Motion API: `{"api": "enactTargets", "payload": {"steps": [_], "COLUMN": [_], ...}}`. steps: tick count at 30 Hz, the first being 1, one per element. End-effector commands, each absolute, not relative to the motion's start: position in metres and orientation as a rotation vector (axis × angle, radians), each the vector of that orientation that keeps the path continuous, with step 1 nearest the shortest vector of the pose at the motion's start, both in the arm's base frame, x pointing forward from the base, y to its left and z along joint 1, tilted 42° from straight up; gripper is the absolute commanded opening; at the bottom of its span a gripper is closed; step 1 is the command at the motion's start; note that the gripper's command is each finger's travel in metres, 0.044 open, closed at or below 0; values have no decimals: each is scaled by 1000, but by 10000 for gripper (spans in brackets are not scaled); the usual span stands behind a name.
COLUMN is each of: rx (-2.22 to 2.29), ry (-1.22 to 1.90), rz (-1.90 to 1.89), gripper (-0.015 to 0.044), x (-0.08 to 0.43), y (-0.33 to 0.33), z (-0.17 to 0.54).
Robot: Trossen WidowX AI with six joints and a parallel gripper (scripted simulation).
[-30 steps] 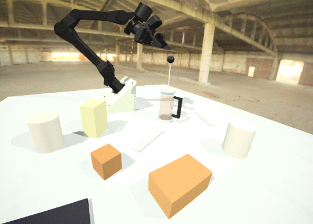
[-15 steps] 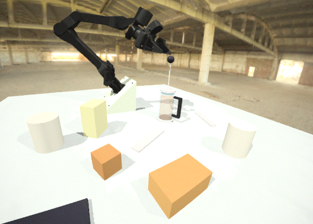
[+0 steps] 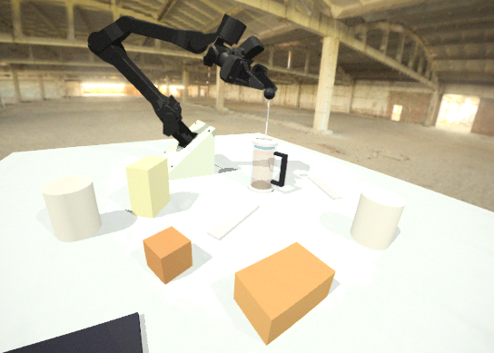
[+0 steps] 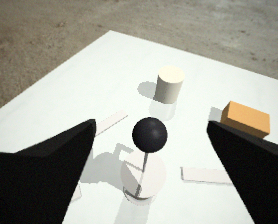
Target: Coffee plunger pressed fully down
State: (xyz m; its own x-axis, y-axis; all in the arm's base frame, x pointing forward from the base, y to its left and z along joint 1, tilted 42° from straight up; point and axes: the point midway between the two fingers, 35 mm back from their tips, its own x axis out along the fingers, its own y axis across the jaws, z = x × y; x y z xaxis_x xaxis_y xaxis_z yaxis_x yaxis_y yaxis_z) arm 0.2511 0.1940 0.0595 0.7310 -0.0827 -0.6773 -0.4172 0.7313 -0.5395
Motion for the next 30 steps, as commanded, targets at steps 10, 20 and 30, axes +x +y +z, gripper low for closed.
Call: {"api": "enactTargets", "payload": {"steps": [10,20,30], "rx": [-757,-757,-757], "ry": [754,754,755], "rz": [205,205,205], "gripper": [256,120,120], "x": [253,253,254], "y": [190,190,187], "z": [50,50,45]}}
